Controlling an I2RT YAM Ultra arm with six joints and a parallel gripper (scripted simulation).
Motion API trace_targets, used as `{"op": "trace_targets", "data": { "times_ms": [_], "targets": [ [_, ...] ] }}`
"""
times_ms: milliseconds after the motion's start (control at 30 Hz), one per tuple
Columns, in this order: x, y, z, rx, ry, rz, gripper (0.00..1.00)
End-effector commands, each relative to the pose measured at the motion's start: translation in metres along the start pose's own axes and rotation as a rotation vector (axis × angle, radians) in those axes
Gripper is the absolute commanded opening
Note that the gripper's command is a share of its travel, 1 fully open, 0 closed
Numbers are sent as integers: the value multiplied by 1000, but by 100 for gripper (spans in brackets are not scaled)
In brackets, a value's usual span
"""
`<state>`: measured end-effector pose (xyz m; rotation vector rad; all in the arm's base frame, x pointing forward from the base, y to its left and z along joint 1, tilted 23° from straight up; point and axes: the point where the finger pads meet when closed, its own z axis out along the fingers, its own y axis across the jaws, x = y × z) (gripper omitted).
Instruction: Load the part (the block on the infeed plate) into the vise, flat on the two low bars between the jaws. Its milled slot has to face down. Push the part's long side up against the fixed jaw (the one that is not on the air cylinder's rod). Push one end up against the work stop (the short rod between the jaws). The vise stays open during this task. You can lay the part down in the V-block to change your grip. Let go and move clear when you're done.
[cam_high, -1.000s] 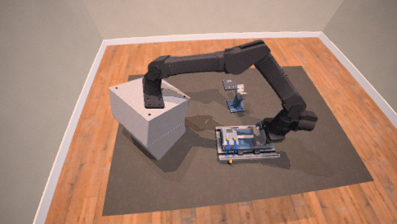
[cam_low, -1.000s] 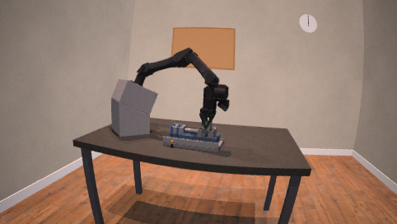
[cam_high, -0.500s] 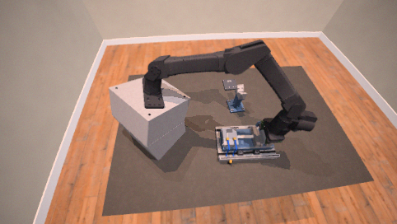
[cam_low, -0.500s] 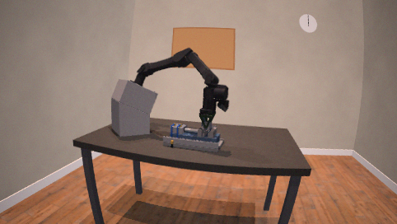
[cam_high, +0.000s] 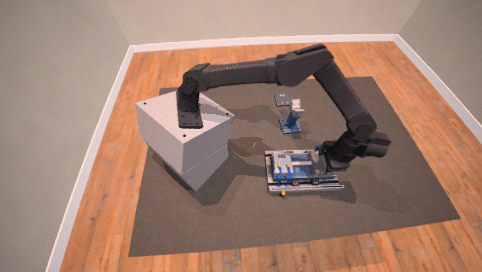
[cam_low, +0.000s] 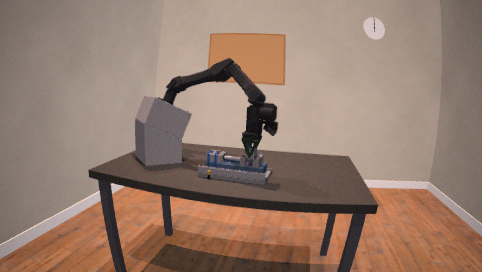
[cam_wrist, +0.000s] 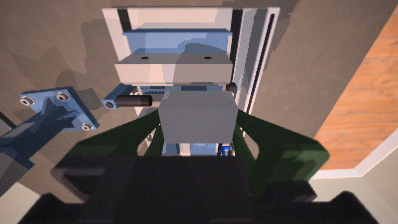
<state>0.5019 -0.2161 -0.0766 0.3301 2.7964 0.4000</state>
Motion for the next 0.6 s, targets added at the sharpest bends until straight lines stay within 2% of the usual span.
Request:
{"op": "trace_targets", "data": {
  "times_ms": [0,200,567],
  "targets": [
    [-5,-3,-13,12,-24,5,0],
    [-10,-3,-16,16,-36,0,0],
    [-4,-2,-13,12,-24,5,0]
  ]
}}
